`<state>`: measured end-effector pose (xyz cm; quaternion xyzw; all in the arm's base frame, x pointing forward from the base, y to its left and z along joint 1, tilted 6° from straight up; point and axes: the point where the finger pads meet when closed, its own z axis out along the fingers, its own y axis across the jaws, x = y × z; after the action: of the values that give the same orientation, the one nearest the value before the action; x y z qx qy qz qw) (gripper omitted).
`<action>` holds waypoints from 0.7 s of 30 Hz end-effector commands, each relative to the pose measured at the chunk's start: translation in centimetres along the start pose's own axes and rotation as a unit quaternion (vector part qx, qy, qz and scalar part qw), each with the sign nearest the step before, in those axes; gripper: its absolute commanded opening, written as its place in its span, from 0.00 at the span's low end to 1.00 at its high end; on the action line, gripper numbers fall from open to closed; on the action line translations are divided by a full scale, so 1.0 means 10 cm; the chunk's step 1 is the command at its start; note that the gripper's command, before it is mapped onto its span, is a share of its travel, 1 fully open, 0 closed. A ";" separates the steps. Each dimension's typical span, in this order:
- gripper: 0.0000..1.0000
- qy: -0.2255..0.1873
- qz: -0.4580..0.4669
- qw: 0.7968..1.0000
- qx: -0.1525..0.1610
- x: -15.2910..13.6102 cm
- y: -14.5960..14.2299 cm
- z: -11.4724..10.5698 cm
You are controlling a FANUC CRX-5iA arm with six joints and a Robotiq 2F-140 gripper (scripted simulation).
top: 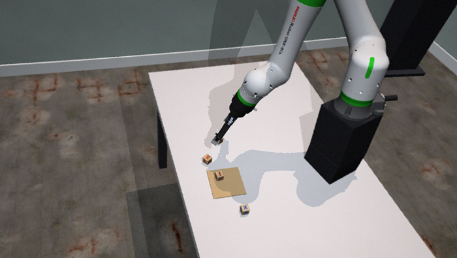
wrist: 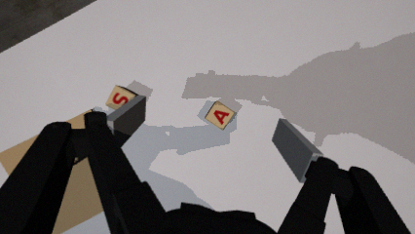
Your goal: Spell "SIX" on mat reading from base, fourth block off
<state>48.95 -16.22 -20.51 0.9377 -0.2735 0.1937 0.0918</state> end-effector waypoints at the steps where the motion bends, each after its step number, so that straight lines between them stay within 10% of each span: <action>1: 1.00 -0.008 -0.067 0.998 0.019 0.01 -0.23 -0.02; 21: 1.00 -0.030 -0.371 0.924 0.089 -0.11 -1.07 -0.23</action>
<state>52.88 -7.45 -19.77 0.9845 0.0580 0.1503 0.0688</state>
